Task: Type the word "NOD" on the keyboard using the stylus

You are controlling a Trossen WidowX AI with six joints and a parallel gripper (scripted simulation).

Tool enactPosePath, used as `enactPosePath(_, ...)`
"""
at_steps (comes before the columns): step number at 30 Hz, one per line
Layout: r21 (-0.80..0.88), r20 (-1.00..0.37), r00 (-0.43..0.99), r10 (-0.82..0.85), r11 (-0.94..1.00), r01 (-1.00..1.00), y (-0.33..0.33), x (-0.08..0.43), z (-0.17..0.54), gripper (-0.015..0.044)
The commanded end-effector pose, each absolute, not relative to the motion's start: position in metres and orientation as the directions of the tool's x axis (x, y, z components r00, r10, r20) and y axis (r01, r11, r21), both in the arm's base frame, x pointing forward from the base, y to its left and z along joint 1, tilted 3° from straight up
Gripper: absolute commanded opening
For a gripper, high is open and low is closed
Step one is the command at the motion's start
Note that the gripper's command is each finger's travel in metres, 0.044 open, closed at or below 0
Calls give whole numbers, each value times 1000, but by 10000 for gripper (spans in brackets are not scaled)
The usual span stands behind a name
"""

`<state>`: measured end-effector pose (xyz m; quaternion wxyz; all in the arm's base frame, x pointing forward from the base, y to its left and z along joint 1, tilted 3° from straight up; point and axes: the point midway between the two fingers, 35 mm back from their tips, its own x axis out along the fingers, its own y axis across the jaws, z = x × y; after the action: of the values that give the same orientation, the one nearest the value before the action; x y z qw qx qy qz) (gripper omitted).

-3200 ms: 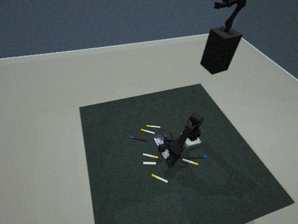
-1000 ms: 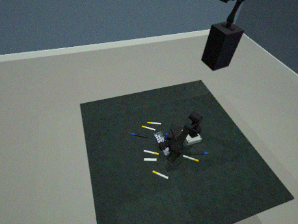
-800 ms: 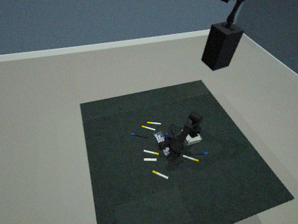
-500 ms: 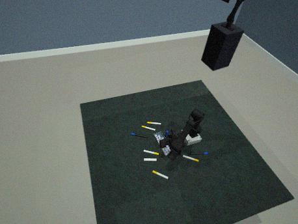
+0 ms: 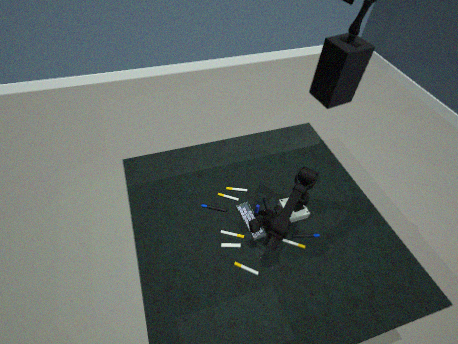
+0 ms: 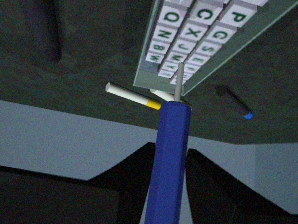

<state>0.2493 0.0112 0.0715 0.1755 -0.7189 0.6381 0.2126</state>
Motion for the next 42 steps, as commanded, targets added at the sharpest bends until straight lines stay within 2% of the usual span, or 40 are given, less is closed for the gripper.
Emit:
enactPosePath(1,22,-530,192,-826,-240,-971,29,251,75,11)
enactPosePath(11,14,-532,388,-753,-466,-885,71,252,86,0)
enactPosePath(42,14,-532,391,-751,-470,-883,72,250,51,0)
